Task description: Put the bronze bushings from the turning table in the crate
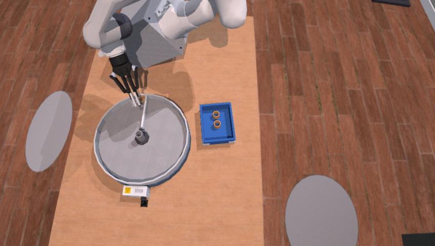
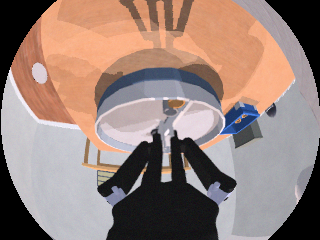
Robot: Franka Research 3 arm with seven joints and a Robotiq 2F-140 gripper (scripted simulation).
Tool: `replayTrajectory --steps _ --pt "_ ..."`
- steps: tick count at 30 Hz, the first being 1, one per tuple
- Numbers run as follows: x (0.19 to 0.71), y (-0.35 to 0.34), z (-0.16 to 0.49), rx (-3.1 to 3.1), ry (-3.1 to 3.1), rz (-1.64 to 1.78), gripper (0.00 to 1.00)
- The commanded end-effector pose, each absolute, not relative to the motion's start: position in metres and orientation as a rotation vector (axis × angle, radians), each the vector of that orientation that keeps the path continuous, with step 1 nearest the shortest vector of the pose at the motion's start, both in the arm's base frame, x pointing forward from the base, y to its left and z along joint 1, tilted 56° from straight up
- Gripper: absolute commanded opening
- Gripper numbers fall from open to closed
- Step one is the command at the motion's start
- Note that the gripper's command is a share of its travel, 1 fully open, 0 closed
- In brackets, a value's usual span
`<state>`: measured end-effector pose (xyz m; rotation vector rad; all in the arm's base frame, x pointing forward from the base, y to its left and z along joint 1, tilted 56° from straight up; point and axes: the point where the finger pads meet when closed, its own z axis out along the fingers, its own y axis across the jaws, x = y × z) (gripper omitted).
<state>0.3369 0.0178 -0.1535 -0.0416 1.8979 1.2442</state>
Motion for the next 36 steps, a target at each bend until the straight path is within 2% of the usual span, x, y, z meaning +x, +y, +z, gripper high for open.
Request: replayTrajectory --steps 1,36 --pt "0.3386 0.0215 -0.1588 -0.056 1.901 1.227 0.06" --pt "0.339 0.0267 -0.1621 -0.056 1.901 1.227 0.06"
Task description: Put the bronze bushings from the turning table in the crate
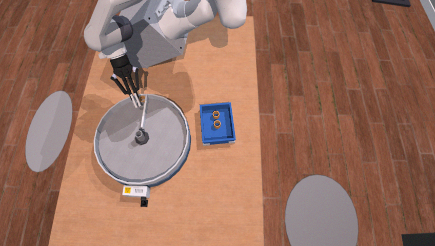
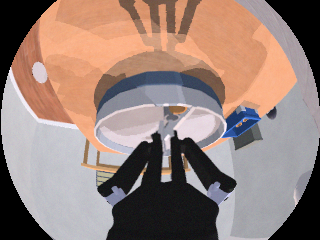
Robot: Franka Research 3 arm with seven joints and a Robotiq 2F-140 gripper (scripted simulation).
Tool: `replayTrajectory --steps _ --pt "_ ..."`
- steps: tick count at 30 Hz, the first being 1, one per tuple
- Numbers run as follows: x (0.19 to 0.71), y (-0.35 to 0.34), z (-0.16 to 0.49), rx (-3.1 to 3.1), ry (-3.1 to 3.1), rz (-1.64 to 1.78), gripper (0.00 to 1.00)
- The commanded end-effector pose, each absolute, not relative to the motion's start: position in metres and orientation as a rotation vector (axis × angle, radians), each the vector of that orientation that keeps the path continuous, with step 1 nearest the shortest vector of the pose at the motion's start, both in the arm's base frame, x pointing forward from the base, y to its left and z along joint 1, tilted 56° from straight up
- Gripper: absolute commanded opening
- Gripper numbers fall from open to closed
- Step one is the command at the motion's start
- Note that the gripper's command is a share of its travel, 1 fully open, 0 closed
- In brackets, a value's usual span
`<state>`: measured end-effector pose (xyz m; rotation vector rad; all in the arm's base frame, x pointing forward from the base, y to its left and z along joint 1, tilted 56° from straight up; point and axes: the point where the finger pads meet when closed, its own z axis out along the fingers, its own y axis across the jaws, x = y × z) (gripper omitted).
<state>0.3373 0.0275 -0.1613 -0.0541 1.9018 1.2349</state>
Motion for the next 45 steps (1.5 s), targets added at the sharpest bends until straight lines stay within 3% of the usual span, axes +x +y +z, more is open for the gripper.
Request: replayTrajectory --steps 1,45 --pt "0.339 0.0267 -0.1621 -0.056 1.901 1.227 0.06" --pt "0.3397 0.0354 -0.1683 -0.056 1.901 1.227 0.06"
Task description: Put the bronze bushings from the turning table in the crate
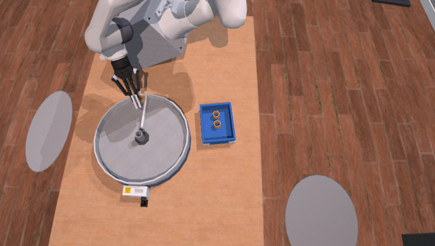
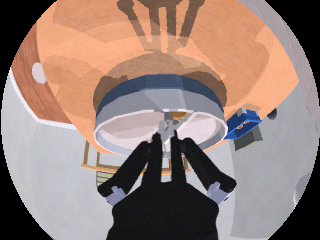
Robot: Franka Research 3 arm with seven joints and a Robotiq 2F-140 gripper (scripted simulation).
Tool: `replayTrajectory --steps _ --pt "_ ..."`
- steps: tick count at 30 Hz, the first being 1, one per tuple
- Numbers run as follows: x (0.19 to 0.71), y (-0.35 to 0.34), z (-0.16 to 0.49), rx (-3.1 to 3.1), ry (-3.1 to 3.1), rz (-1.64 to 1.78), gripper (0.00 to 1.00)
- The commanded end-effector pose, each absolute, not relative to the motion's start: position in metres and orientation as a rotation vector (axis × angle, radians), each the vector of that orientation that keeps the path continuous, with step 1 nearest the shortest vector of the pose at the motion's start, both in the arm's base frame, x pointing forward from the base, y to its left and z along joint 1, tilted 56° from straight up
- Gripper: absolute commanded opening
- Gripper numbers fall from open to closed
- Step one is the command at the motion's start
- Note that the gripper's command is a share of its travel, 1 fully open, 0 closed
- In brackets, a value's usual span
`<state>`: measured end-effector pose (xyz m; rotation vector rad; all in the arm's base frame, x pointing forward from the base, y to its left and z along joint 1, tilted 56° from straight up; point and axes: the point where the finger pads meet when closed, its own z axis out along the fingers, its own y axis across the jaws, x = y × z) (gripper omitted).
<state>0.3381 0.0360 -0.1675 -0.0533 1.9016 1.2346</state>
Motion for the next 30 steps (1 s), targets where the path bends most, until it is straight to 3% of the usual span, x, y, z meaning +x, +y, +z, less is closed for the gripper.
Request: replayTrajectory --steps 1,14,15,30 --pt "0.3397 0.0354 -0.1683 -0.056 1.901 1.227 0.06" --pt "0.3397 0.0354 -0.1683 -0.056 1.901 1.227 0.06" --pt "0.3397 0.0354 -0.1683 -0.056 1.901 1.227 0.0" --pt "0.3397 0.0354 -0.1683 -0.056 1.901 1.227 0.0"
